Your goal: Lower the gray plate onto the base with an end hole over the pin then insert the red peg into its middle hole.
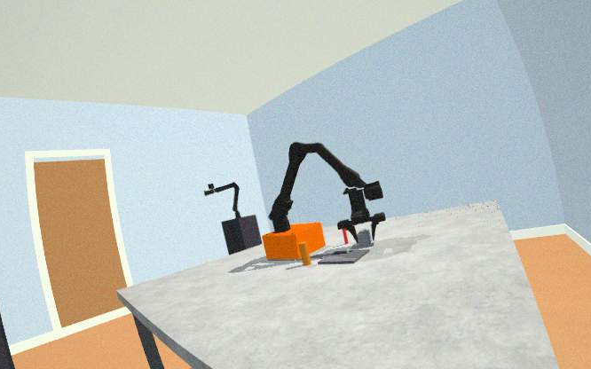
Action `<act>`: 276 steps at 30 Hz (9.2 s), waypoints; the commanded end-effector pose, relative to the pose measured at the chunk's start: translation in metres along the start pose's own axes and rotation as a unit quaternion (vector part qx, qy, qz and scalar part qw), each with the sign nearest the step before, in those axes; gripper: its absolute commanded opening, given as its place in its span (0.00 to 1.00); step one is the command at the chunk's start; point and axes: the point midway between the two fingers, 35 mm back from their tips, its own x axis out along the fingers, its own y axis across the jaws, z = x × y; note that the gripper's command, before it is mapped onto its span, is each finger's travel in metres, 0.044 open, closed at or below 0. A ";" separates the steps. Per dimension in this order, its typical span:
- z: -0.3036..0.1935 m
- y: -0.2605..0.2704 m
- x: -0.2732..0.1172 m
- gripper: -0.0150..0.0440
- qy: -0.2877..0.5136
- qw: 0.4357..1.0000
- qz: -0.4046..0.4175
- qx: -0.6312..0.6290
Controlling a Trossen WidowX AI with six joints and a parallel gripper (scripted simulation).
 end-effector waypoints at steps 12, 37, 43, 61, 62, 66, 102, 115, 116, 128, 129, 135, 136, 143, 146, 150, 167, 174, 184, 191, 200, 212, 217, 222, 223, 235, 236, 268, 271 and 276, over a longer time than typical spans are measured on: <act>-0.001 -0.001 0.001 0.31 0.002 1.000 -0.001 -0.003; 0.004 0.009 -0.054 0.25 0.002 1.000 0.000 -0.003; 0.005 0.011 -0.073 0.25 0.002 1.000 0.000 -0.003; 0.009 0.007 -0.130 0.25 0.002 1.000 0.000 -0.003; 0.009 0.006 -0.133 0.25 0.002 1.000 0.000 -0.003; 0.010 0.006 -0.135 0.25 0.002 1.000 0.000 -0.002; 0.106 -0.027 -0.083 0.25 -0.004 0.981 0.001 0.192; 0.138 -0.049 -0.065 0.25 -0.005 0.964 -0.001 0.265; 0.140 -0.051 -0.064 0.25 -0.005 0.963 -0.001 0.270; 0.156 -0.066 -0.054 0.25 -0.006 0.950 -0.002 0.312; 0.156 -0.066 -0.054 0.25 -0.006 0.950 -0.002 0.312; 0.156 -0.066 -0.053 0.25 -0.006 0.950 -0.002 0.312; 0.156 -0.066 -0.053 0.25 -0.006 0.950 -0.002 0.312; 0.156 -0.066 -0.053 0.25 -0.006 0.950 -0.002 0.312; 0.156 -0.066 -0.053 0.25 -0.006 0.950 -0.002 0.312; 0.156 -0.066 -0.053 0.25 -0.006 0.950 -0.002 0.312; 0.155 -0.066 -0.049 0.25 -0.006 0.950 -0.002 0.312; 0.156 -0.066 -0.037 0.25 -0.006 0.950 -0.002 0.312; 0.156 -0.066 -0.025 0.25 -0.006 0.950 -0.002 0.312; 0.156 -0.066 -0.014 0.25 -0.006 0.950 -0.002 0.312; 0.158 -0.064 -0.018 0.30 -0.009 0.950 0.000 0.311; 0.158 -0.064 -0.018 0.83 -0.009 0.950 0.000 0.311; 0.158 -0.064 -0.018 1.00 -0.009 0.950 0.000 0.311; 0.159 -0.061 -0.041 1.00 -0.008 0.950 0.000 0.311; 0.160 -0.059 -0.058 1.00 -0.008 0.950 0.000 0.311; 0.157 -0.063 -0.135 1.00 -0.006 0.950 -0.001 0.312; 0.157 -0.063 -0.135 1.00 -0.006 0.950 -0.001 0.312; -0.063 -0.090 -0.089 1.00 0.006 0.996 -0.004 -0.089; -0.063 -0.090 -0.088 1.00 0.006 0.996 -0.004 -0.089; -0.063 -0.090 -0.083 1.00 0.006 0.996 -0.004 -0.089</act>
